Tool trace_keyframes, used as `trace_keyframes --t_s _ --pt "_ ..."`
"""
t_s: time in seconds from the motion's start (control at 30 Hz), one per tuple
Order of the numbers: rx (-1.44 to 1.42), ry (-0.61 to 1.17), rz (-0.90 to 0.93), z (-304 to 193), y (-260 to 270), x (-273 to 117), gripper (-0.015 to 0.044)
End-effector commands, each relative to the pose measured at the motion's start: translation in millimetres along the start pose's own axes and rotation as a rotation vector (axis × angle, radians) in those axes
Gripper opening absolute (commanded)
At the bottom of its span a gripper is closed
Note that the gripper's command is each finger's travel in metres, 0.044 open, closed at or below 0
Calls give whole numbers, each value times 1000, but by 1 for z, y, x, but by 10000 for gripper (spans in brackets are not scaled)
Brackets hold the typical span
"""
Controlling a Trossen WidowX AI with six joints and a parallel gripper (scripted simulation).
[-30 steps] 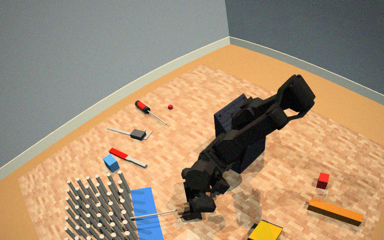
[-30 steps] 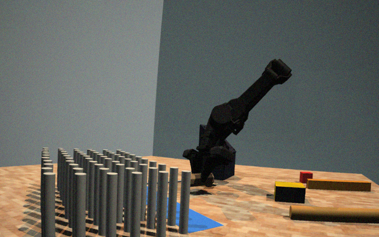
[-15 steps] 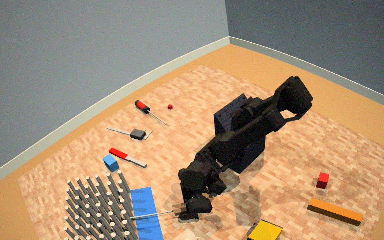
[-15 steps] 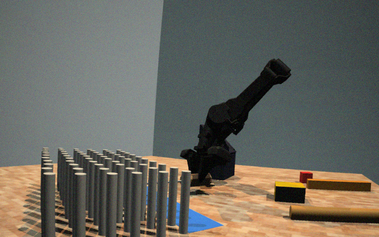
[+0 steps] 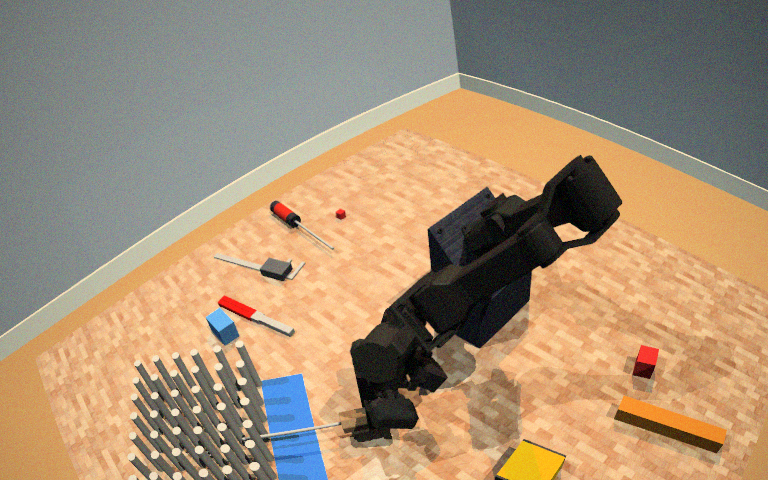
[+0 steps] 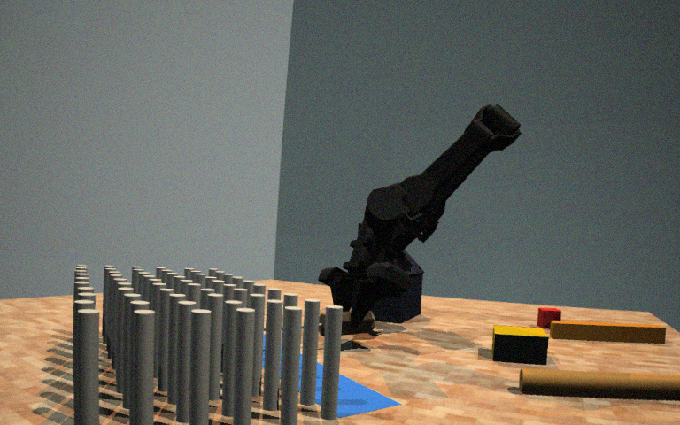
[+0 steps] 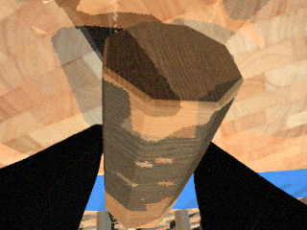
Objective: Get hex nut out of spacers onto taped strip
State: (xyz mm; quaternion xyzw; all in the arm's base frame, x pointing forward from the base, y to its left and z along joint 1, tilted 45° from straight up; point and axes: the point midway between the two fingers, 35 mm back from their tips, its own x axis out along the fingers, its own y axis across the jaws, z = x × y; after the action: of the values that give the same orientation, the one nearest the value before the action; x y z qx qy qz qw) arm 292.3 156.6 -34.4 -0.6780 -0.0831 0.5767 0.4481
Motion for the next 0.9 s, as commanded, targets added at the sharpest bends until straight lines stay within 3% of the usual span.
trace_keyframes --t_s 0.0,0.87 --pt "-6 5 -6 -6 -2 1 0" --pt "-6 6 -6 -22 -2 8 0"
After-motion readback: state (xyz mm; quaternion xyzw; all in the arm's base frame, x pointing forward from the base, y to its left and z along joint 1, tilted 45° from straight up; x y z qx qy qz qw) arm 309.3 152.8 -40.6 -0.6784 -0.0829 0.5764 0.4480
